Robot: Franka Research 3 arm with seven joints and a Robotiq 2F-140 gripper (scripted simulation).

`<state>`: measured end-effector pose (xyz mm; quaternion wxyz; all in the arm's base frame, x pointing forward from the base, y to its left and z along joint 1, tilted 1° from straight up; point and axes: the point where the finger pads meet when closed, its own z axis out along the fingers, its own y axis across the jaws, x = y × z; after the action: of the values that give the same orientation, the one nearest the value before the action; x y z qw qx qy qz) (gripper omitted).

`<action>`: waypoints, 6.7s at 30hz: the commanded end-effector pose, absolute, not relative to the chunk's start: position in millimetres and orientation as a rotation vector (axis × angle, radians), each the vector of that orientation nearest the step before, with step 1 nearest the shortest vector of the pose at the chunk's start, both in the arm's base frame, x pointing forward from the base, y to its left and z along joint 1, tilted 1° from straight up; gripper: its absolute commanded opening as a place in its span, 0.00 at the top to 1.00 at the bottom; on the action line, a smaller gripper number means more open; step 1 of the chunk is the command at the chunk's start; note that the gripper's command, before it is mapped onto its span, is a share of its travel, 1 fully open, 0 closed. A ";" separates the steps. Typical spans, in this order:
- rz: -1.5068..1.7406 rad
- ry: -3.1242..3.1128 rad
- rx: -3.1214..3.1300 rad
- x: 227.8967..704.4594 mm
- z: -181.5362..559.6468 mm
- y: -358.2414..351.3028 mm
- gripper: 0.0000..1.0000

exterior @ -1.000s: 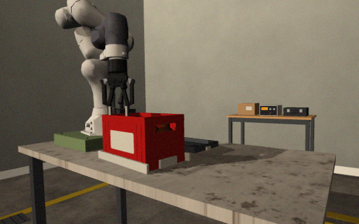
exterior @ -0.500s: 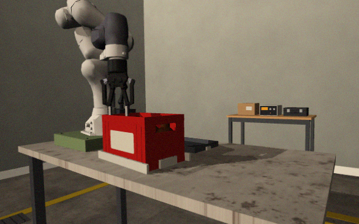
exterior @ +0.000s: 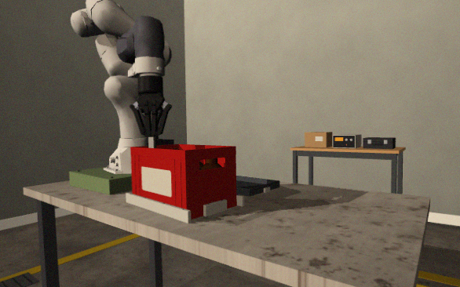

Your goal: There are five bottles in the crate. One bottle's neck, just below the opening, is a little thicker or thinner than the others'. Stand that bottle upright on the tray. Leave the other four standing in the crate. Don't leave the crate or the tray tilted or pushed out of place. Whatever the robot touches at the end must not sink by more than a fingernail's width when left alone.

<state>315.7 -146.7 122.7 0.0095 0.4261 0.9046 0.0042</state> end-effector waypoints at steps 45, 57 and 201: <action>0.010 2.828 1.325 315.5 121.8 -146.5 0.90; 0.010 2.828 1.325 315.5 121.8 -146.5 0.56; 0.010 2.828 1.324 320.5 208.0 -61.5 0.56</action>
<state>320.5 -62.1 208.9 0.0101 0.4150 0.9098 0.0024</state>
